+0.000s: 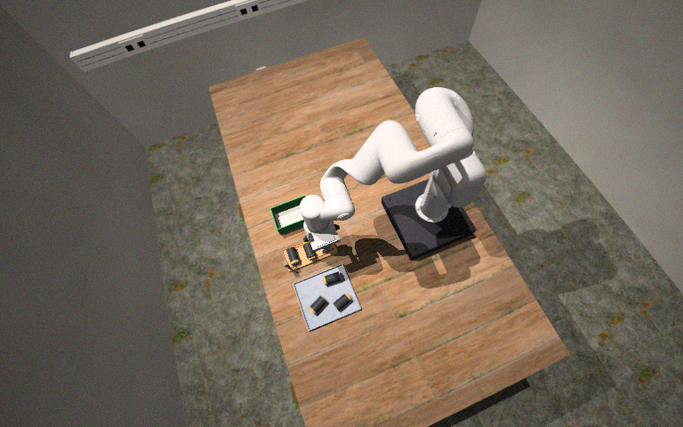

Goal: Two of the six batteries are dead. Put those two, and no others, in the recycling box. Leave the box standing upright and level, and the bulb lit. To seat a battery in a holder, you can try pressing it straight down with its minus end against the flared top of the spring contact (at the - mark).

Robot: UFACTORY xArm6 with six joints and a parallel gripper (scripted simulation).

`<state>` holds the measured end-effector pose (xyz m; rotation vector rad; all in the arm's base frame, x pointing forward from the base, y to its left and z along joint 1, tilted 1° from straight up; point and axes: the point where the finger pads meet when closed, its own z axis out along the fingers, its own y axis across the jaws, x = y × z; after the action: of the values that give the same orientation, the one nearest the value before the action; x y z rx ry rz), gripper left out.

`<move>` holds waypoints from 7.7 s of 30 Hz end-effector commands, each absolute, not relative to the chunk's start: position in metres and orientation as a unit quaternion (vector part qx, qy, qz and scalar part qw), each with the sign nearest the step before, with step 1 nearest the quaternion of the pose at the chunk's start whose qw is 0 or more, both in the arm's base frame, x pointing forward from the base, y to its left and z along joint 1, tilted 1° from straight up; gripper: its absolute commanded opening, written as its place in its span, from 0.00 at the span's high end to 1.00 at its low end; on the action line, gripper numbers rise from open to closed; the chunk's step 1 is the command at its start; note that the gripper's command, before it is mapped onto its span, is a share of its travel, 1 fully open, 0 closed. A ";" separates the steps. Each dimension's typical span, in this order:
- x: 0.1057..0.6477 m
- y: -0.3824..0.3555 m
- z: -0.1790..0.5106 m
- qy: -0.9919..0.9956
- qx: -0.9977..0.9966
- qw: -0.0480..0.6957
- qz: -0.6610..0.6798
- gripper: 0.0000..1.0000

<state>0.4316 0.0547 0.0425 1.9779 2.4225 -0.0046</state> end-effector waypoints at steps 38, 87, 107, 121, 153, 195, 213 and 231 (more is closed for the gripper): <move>0.527 0.210 0.114 0.775 0.632 0.009 0.001 0.72; 0.529 0.210 0.037 0.774 0.633 0.009 0.001 0.72; 0.530 0.210 0.037 0.774 0.633 0.009 0.001 0.72; 0.530 0.210 0.037 0.774 0.633 0.009 0.001 0.72; 0.531 0.210 -0.008 0.774 0.633 0.009 0.001 0.72; 0.530 0.211 0.051 0.774 0.633 0.009 0.001 0.49; 0.529 0.211 0.102 0.774 0.633 0.009 0.001 0.49; 0.492 0.276 0.113 0.774 0.633 0.009 0.001 0.49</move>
<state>0.4929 0.2687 0.1100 1.9727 2.4270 -0.0056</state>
